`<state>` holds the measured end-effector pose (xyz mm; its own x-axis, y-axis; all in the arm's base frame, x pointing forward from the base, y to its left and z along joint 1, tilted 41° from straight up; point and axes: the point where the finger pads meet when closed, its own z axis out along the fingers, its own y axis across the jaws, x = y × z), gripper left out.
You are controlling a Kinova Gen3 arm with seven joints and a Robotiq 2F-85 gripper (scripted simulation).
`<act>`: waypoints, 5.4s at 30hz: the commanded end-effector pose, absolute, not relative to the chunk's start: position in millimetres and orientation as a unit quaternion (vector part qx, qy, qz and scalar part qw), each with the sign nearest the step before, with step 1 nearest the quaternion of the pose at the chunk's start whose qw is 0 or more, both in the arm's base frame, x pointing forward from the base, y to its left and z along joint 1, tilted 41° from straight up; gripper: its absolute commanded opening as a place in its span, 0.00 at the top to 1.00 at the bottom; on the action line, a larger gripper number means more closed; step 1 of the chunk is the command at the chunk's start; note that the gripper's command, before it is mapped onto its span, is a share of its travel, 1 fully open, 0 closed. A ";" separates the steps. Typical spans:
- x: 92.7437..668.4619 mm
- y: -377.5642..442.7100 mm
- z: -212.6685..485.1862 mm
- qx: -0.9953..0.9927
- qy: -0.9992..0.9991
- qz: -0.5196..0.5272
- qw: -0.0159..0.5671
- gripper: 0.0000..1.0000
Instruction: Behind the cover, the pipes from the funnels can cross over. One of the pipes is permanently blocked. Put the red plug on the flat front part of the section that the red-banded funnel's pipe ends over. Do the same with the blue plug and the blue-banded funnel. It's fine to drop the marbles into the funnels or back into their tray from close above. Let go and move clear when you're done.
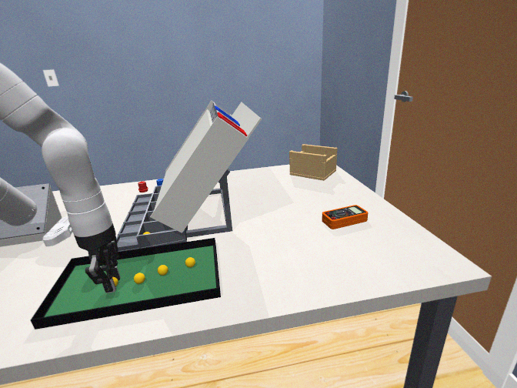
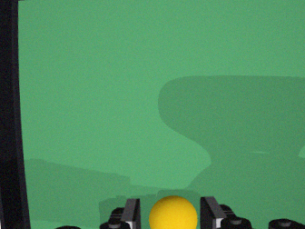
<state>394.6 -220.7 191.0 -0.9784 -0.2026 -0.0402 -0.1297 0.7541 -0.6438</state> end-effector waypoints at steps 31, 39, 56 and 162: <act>394.9 -220.3 191.3 -0.089 0.935 -0.339 0.054 1.00; 376.3 -150.6 274.2 -0.089 0.935 -0.339 0.054 1.00; 375.8 -133.7 292.2 -0.096 0.932 -0.345 0.050 1.00; 609.2 334.0 244.5 -0.095 0.933 -0.344 0.050 1.00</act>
